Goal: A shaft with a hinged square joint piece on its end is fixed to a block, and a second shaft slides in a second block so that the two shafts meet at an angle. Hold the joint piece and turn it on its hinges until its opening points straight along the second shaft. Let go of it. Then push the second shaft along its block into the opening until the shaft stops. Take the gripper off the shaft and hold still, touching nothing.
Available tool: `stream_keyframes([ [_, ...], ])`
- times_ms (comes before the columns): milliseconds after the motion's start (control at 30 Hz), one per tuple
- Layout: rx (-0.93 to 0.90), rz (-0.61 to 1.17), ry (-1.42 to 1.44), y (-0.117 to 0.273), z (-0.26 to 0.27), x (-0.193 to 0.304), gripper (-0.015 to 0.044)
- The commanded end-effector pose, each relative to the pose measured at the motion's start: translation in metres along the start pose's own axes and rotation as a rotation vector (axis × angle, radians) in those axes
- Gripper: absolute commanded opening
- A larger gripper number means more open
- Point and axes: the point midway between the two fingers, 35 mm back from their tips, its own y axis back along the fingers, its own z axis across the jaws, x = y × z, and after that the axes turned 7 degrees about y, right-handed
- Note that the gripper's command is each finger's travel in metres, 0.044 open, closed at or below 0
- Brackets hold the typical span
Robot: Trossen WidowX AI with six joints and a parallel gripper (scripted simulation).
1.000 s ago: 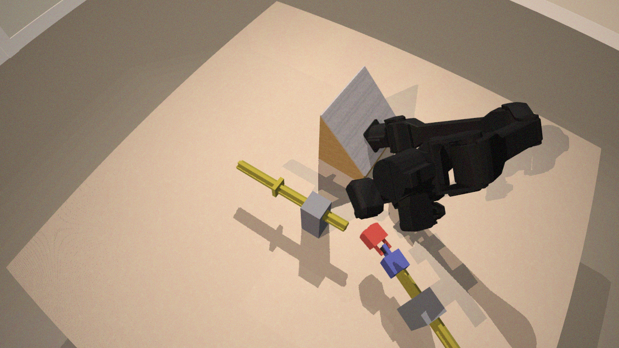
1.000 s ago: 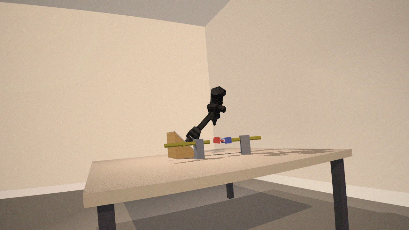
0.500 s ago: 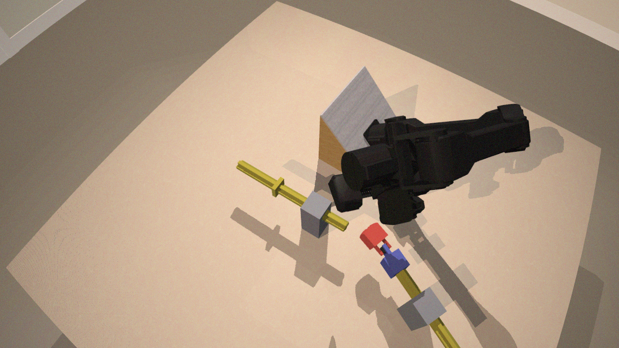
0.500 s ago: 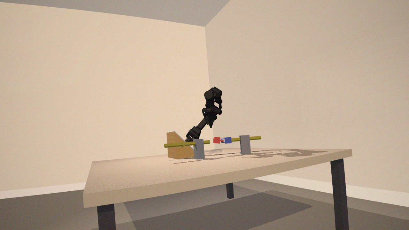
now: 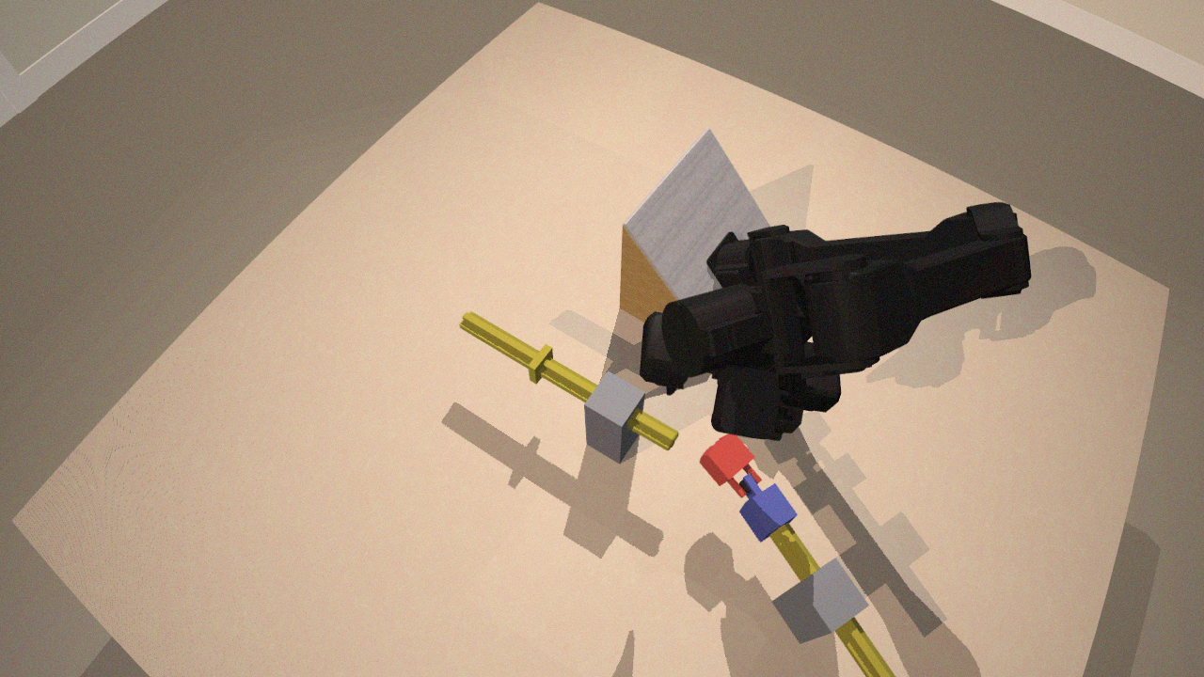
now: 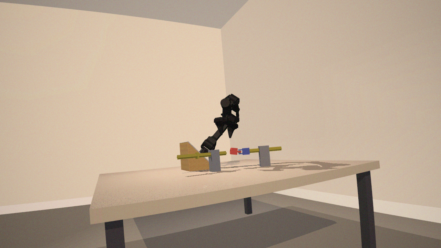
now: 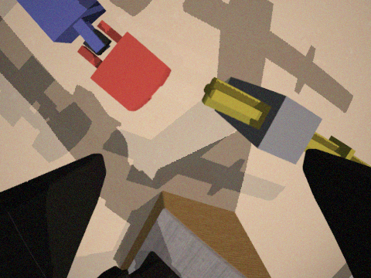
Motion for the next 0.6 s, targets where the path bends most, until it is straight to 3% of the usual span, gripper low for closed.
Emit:
stream_keyframes([
  [0, -0.007, 0.009, -0.107, -0.0016, 0.0007, 0.0003, 0.044],
  [567, -0.013, 0.034, -0.606, -0.0063, 0.0006, -0.0007, 0.044],
])
